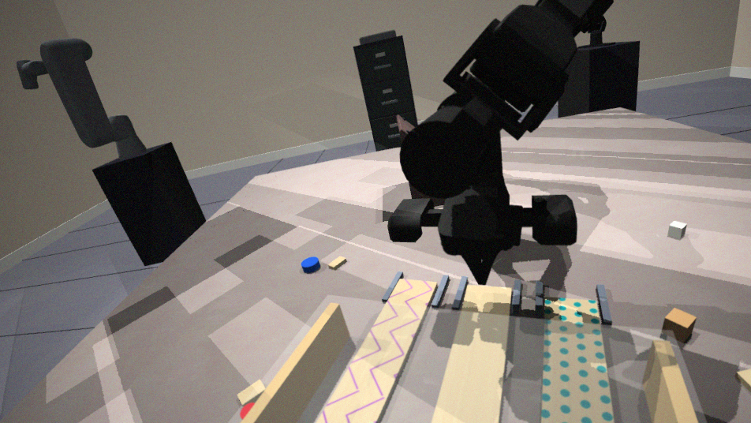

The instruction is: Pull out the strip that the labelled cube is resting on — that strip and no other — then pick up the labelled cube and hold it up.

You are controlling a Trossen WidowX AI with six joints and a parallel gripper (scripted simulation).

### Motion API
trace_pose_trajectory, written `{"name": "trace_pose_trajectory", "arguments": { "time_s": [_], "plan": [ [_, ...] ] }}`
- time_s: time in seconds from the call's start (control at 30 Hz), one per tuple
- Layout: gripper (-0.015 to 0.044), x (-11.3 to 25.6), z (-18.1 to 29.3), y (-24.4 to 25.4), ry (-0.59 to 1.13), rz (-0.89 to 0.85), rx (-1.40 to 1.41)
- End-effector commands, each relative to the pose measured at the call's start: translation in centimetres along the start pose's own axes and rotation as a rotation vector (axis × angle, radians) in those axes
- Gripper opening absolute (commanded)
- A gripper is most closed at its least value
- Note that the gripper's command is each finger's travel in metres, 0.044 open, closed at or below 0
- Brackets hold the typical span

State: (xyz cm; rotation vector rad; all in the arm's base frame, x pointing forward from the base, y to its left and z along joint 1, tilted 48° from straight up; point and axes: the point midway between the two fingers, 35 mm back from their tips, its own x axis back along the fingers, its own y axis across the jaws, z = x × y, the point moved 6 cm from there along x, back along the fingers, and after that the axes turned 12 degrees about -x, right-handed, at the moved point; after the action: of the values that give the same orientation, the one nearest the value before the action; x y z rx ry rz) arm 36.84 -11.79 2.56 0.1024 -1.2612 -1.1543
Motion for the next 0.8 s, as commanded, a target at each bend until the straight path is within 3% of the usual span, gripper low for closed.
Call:
{"name": "trace_pose_trajectory", "arguments": {
  "time_s": [0.0,0.77],
  "plan": [
    [0.0,-0.9,0.1,0.1,0.003,-0.003,-0.003],
    [0.0,-3.1,0.4,0.2,0.005,-0.005,-0.003]
  ]
}}
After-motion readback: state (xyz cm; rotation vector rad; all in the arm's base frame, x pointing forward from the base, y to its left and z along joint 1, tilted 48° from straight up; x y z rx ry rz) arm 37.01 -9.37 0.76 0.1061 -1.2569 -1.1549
